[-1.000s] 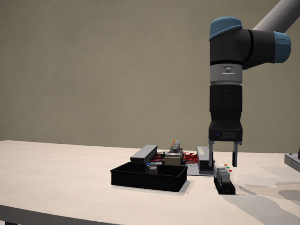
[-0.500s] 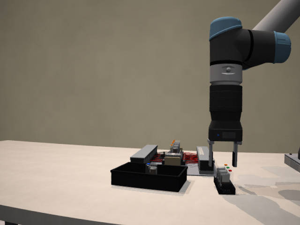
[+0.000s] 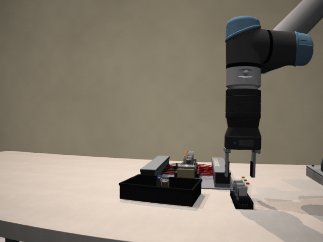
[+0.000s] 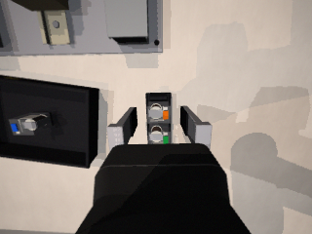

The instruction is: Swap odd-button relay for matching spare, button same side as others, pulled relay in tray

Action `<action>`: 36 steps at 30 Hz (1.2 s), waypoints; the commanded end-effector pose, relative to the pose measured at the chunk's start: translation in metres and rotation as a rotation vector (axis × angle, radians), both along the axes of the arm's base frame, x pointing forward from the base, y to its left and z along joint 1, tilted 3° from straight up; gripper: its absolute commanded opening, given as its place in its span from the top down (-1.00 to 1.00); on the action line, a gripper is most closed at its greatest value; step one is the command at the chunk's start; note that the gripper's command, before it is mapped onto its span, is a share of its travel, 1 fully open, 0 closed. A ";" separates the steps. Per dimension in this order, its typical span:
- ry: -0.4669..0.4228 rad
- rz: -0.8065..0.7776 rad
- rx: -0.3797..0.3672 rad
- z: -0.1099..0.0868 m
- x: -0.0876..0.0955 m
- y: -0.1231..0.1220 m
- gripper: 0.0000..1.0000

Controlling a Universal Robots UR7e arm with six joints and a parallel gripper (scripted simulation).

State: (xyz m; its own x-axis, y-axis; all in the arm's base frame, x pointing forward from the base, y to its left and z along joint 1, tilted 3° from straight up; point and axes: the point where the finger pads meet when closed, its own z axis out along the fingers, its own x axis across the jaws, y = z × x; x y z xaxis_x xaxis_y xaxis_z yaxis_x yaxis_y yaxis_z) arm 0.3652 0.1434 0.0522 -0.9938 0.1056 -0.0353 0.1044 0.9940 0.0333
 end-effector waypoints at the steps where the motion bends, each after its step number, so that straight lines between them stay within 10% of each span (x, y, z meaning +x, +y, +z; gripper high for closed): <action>1: -0.001 0.000 0.000 0.001 0.000 0.000 -1.00; 36: -0.001 0.000 0.000 -0.001 0.000 0.000 -1.00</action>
